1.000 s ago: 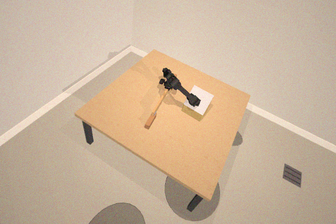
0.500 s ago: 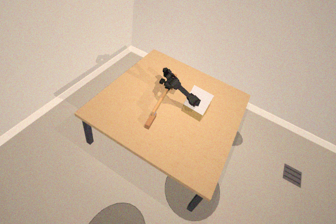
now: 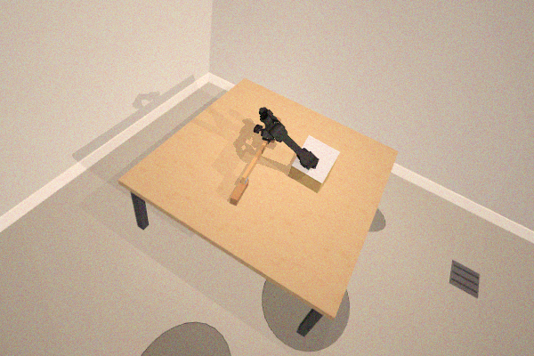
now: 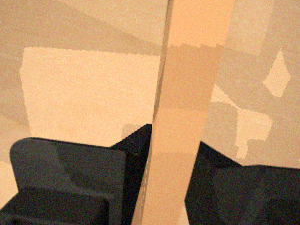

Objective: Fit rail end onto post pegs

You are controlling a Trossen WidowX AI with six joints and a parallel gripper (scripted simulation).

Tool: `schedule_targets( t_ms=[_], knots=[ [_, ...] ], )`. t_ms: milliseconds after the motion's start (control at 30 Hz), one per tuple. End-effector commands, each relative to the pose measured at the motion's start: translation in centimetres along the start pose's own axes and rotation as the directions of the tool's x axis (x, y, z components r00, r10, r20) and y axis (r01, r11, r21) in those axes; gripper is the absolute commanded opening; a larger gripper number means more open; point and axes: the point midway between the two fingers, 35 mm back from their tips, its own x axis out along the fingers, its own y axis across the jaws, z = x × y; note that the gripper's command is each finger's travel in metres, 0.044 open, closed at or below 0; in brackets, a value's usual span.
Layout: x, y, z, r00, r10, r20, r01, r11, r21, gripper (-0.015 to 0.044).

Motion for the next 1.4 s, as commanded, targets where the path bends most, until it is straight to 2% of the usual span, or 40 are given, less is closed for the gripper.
schedule_targets(
  t_ms=[0, 1333, 1367],
  knots=[
    [-0.44, -0.25, -0.45, 1.000, -0.011, -0.009, 0.011, 1.000, -0.002, 0.0000],
    [-0.47, -0.25, -1.28, 1.000, -0.012, -0.009, 0.012, 1.000, -0.002, 0.0000],
    [-0.02, -0.01, -0.86, 1.000, 0.000, -0.001, 0.000, 1.000, -0.001, 0.0026]
  ],
)
